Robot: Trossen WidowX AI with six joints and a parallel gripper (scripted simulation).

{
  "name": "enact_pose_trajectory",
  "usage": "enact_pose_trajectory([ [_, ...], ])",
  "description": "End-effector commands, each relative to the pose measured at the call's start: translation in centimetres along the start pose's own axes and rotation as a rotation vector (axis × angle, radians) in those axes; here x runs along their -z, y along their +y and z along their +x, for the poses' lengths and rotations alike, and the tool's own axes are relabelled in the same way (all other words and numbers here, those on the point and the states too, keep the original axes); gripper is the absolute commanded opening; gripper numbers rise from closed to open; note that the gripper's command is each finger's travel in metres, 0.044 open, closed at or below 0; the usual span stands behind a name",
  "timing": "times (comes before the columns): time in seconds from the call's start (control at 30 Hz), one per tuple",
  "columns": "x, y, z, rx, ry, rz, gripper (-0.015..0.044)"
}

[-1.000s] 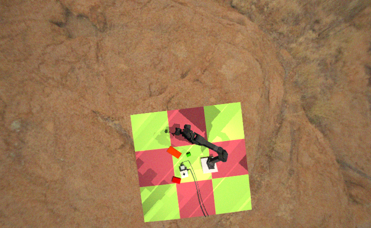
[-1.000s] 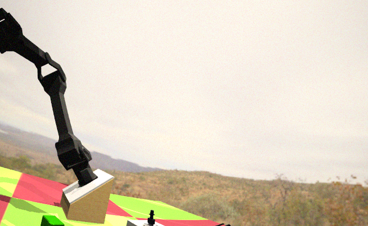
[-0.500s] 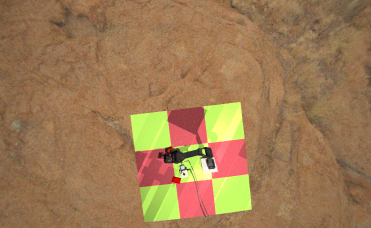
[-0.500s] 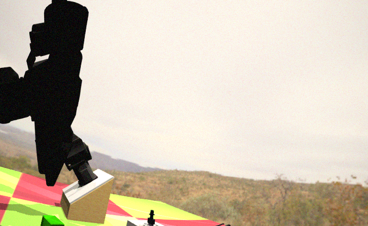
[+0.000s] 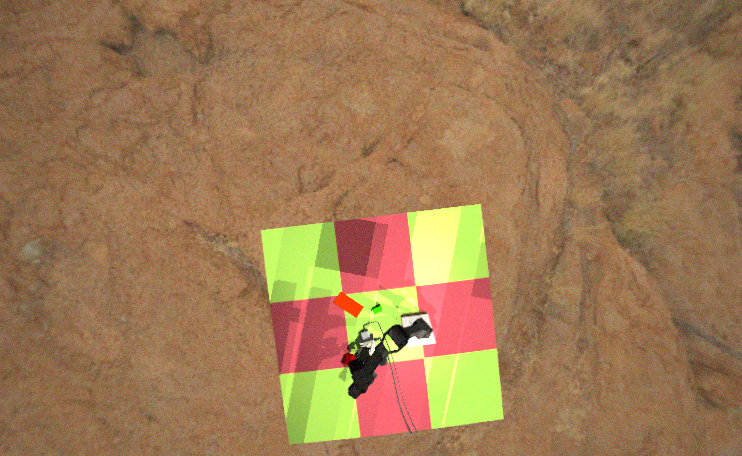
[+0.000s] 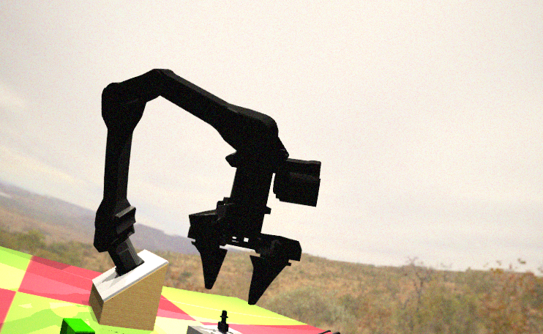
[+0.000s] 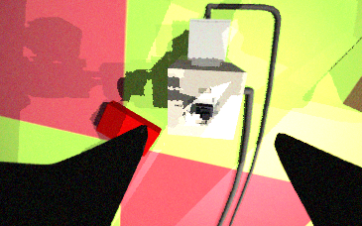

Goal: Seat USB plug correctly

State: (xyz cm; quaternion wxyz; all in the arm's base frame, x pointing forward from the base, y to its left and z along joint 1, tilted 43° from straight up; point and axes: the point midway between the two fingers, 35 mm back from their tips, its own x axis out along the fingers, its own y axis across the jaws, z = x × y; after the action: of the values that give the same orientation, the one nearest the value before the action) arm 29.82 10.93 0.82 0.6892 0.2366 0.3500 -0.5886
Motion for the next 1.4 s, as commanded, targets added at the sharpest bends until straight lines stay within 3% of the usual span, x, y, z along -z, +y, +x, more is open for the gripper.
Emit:
enact_pose_trajectory([
  [0.0, -0.1, 0.0, 0.1, 0.008, -0.025, 0.018, 0.0440],
  [1.27, -0.2, 0.0, 3.1, 0.007, -0.026, 0.019, 0.0440],
  [1.37, -0.2, 0.0, 3.0, 0.008, -0.021, 0.026, 0.0361],
])
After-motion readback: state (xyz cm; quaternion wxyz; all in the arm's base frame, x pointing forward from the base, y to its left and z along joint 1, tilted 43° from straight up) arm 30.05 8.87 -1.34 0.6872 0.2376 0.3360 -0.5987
